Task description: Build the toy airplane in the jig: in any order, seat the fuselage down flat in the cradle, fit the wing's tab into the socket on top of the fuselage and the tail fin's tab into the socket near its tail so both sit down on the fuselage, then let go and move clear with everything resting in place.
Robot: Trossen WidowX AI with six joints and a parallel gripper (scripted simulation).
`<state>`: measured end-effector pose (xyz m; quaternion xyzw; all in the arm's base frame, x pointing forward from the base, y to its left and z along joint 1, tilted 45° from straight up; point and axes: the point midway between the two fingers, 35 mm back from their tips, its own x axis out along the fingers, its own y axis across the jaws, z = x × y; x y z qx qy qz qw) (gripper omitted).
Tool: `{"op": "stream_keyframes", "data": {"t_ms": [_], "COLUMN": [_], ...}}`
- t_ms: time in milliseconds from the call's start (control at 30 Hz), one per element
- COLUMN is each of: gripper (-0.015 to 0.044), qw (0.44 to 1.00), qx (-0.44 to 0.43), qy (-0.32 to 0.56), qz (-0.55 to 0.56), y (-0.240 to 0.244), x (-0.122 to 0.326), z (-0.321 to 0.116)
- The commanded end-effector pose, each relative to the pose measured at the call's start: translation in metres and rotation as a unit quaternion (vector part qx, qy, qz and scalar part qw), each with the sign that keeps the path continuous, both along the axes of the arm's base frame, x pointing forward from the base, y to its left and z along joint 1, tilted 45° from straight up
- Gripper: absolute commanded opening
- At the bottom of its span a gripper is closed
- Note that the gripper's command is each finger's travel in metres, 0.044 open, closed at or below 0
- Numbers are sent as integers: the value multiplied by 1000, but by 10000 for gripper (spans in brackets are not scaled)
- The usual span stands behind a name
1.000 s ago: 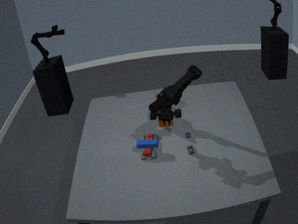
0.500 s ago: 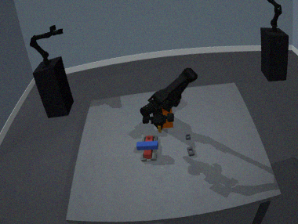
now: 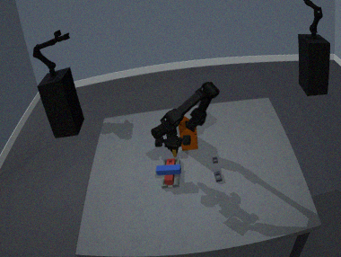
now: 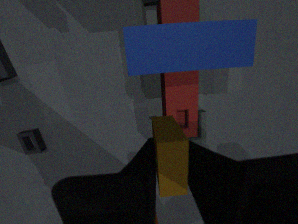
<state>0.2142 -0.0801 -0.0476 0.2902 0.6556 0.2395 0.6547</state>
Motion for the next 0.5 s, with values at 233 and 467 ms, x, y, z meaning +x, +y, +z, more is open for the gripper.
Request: {"op": "stream_keyframes", "data": {"t_ms": [233, 467], "gripper": [0, 66], "qw": [1000, 1000], "qx": [-1, 0], "qy": [-1, -1], "qz": [5, 5], "y": [-15, -16], "x": [-10, -11], "z": [-34, -36]}}
